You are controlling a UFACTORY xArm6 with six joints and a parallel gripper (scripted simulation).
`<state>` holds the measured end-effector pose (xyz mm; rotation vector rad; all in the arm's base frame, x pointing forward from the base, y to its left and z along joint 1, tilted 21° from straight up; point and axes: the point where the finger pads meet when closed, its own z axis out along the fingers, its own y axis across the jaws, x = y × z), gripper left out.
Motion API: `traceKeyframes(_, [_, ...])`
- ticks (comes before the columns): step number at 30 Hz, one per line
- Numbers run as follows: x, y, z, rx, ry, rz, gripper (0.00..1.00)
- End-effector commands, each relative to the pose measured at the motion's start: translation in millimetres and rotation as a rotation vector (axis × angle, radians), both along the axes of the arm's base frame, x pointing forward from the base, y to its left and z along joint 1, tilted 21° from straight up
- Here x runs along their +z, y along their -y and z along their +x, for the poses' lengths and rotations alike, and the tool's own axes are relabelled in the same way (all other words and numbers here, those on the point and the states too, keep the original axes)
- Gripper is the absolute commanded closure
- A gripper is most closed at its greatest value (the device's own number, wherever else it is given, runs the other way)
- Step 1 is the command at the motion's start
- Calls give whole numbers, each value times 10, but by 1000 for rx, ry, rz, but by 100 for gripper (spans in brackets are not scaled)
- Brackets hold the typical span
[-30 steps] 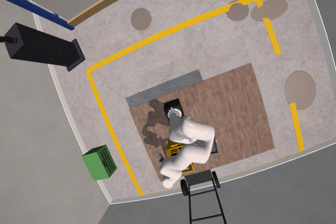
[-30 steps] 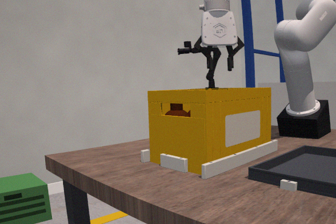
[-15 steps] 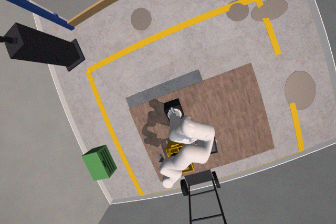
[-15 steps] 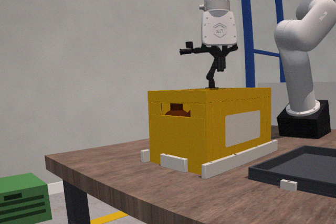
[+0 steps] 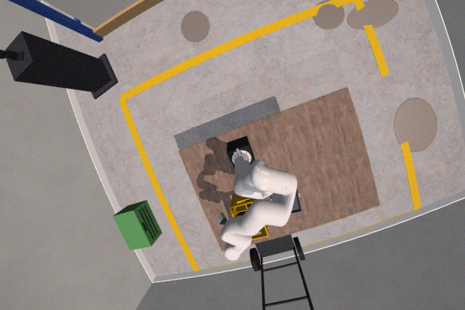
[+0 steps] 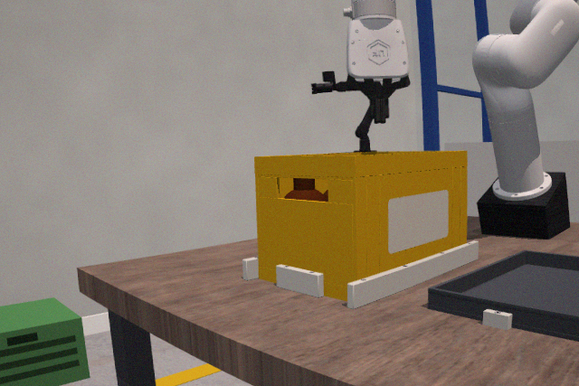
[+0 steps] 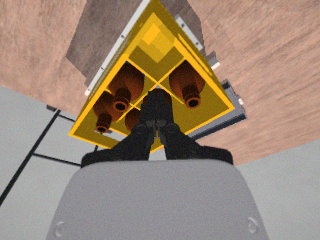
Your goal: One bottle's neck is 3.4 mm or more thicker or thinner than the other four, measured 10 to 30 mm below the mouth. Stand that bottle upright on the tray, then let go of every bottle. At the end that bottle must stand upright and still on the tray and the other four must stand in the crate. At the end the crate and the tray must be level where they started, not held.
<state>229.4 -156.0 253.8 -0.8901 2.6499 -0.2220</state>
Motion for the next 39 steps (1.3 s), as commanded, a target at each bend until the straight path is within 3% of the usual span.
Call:
traceKeyframes(1, [14,5,4,0,2,-2,100])
traceKeyframes(4, [15,-48,17,1,1,-2,100])
traceKeyframes(7, [18,-435,79,4,-5,-1,100])
traceKeyframes(13, [13,-809,90,1,2,-2,100])
traceKeyframes(21, [12,-831,89,0,3,-2,100])
traceKeyframes(22, [12,-831,89,0,3,-2,35])
traceKeyframes(39, [12,-831,89,0,3,-2,35])
